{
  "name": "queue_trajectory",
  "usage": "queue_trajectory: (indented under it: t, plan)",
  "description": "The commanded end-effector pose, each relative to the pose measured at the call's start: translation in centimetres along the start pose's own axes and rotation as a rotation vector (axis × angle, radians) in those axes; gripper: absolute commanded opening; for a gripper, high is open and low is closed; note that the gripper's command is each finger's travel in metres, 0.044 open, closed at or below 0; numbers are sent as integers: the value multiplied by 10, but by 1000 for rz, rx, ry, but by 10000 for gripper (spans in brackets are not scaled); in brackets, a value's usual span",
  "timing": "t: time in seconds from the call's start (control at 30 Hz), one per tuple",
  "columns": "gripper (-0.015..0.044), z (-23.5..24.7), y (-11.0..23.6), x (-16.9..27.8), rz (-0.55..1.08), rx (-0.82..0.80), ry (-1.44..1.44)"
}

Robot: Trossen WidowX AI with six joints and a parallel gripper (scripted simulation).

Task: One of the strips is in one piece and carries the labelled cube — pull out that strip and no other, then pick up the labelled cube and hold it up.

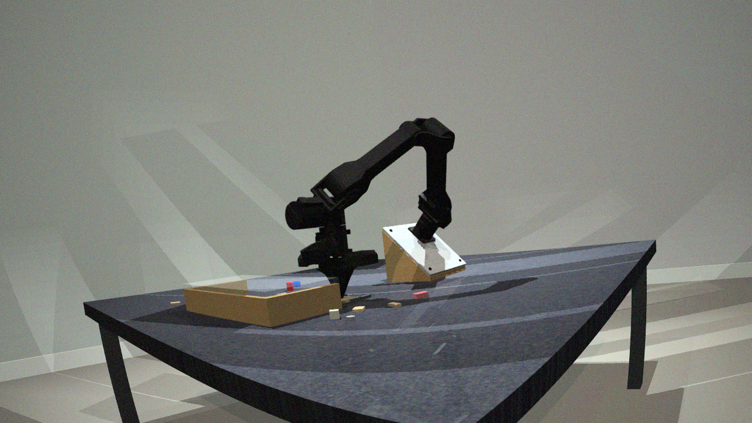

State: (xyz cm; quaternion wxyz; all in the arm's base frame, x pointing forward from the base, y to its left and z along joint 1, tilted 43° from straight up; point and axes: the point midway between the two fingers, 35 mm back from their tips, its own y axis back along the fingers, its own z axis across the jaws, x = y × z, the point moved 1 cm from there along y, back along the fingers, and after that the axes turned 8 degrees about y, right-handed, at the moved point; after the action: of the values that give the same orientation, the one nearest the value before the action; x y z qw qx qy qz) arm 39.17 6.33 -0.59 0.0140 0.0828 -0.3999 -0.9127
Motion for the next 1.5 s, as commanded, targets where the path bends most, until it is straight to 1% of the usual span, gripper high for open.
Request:
queue_trajectory:
  t: [0.0, 1.47]
  plan:
    - [0, 0, -1, 2, 3, -4, -9]
    - [0, 0, -5, 1, 3, -4, -9]
